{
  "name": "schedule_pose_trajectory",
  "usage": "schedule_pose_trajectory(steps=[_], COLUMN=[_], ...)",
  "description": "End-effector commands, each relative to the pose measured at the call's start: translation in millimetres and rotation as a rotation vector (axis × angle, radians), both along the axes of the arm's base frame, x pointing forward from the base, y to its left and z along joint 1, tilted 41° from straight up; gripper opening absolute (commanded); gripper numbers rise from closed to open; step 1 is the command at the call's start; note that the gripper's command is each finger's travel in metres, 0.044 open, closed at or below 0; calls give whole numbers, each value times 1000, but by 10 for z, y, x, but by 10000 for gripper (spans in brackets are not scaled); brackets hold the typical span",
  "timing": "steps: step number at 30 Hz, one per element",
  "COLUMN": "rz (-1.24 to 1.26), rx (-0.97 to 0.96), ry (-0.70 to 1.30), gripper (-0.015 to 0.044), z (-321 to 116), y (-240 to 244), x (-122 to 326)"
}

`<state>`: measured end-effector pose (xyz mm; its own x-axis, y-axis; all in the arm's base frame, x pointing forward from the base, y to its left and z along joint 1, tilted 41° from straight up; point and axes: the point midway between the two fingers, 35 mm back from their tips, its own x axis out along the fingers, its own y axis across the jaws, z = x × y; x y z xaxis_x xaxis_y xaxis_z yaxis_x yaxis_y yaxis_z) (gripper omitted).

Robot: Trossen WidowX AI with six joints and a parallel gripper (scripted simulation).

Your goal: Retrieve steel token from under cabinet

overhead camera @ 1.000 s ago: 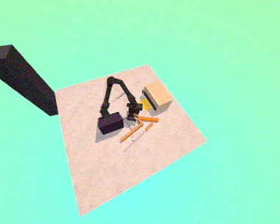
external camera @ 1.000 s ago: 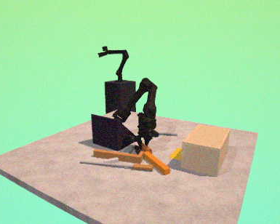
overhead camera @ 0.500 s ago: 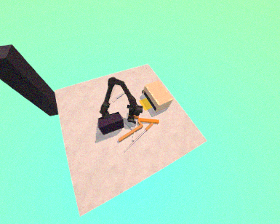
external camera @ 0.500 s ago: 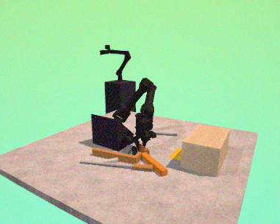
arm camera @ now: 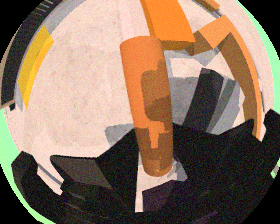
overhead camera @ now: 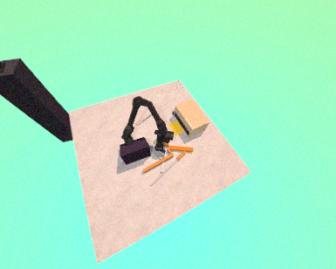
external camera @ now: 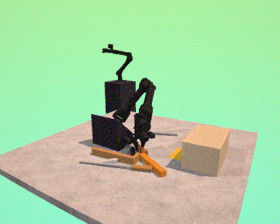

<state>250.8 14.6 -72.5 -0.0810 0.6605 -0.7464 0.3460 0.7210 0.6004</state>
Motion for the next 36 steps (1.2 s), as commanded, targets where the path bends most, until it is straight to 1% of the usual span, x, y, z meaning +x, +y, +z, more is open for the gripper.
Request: schedule_pose_trajectory(steps=[1,36], rz=[-9,-9], rx=[-18,-18], ry=[11,11], gripper=[0,0], z=[-31,-44], y=[-51,-67], x=[-9,-5])
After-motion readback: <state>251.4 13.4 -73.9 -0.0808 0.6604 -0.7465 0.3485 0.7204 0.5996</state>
